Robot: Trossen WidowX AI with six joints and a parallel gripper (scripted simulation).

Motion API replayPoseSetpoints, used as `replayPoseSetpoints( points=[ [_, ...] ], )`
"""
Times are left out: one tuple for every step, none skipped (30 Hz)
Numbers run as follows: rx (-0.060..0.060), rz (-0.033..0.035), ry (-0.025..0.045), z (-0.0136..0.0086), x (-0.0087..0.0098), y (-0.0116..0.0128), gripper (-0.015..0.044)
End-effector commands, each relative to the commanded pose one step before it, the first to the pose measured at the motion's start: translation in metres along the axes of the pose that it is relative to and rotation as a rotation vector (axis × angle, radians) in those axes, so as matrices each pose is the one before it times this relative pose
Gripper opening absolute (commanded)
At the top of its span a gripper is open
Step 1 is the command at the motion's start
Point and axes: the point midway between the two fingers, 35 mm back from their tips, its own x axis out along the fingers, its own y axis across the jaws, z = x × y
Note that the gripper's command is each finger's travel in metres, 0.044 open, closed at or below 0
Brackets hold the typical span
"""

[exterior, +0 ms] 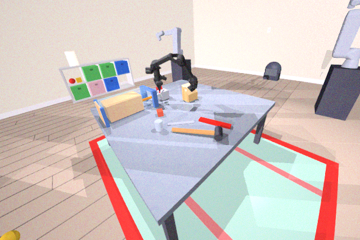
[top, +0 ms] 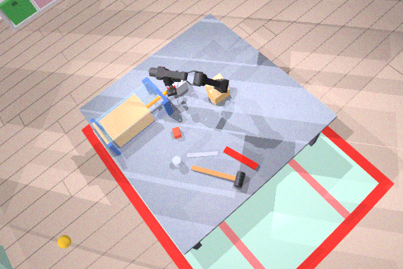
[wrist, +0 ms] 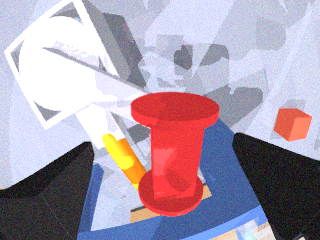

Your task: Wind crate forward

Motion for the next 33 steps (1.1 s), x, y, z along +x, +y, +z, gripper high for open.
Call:
replayPoseSetpoints(
  points=[
    [0.0044,-0.00528,0.00191,0.00038,0.00677,-0.00047,0.044],
    [0.0,-0.00009,-0.00002,0.00016,0.00162,-0.00007,0.044],
    [0.0,-0.00009,-0.00002,0.00017,0.00161,-0.00007,0.044],
    [0.0,-0.0001,-0.00002,0.00018,0.00161,-0.00007,0.044],
    [0.0,-0.0001,-0.00003,0.00019,0.00161,-0.00008,0.044],
    [0.0,-0.0001,-0.00003,0.0002,0.00161,-0.00008,0.044],
    [0.0,-0.00011,-0.00003,0.00021,0.00161,-0.00008,0.044],
    [0.0,-0.00011,-0.00003,0.00021,0.0016,-0.00008,0.044],
    [0.0,-0.00011,-0.00003,0.00022,0.0016,-0.00009,0.044],
    [0.0,-0.00009,-0.00003,0.00019,0.00129,-0.00007,0.044],
    [0.0,-0.00006,-0.00002,0.00012,0.00078,-0.00004,0.044],
    [0.0,-0.00002,-0.00001,0.00004,0.00026,-0.00001,0.044],
    [-0.0044,0.00484,-0.00294,-0.00017,-0.00318,0.00024,0.0414],
    [0.0,0.0,0.0,0.0,0.0,0.0,0.0387],
    [0.0,0.0,0.0,0.0,0.0,0.0,0.0361],
    [0.0,0.0,0.0,0.0,0.0,0.0,0.0335],
    [0.0,0.0,0.0,0.0,0.0,0.0,0.0309],
    [0.0,0.0,0.0,0.0,0.0,0.0,0.0283],
    [0.0,0.0,0.0,0.0,0.0,0.0,0.0256],
    [0.0,0.0,0.0,0.0,0.0,0.0,0.023],
    [0.0,0.0,0.0,0.0,0.0,0.0,0.0204],
    [0.0,0.0,0.0,0.0,0.0,0.0,0.0178],
    [0.0,0.0,0.0,0.0,0.0,0.0,0.0151],
    [0.0,0.0,0.0,0.0,0.0,0.0,0.0125],
    [0.0,0.0,0.0,0.0,0.0,0.0,0.0099],
    [0.0,0.0,0.0,0.0,0.0,0.0,0.0072],
    [0.0,0.0,0.0,0.0,0.0,0.0,0.0046],
    [0.0,0.0,0.0,0.0,0.0,0.0,0.002],
    [0.0,0.0,0.0,0.0,0.0,0.0,0.0013],
    [0.0,0.0,0.0,0.0,0.0,0.0,0.0007],
    [0.0,0.0,0.0,0.0,0.0,0.0,0.0],
    [0.0,0.0,0.0,0.0,0.0,0.0,0.0],
    [0.0,0.0,0.0,0.0,0.0,0.0,0.0]
  ],
)
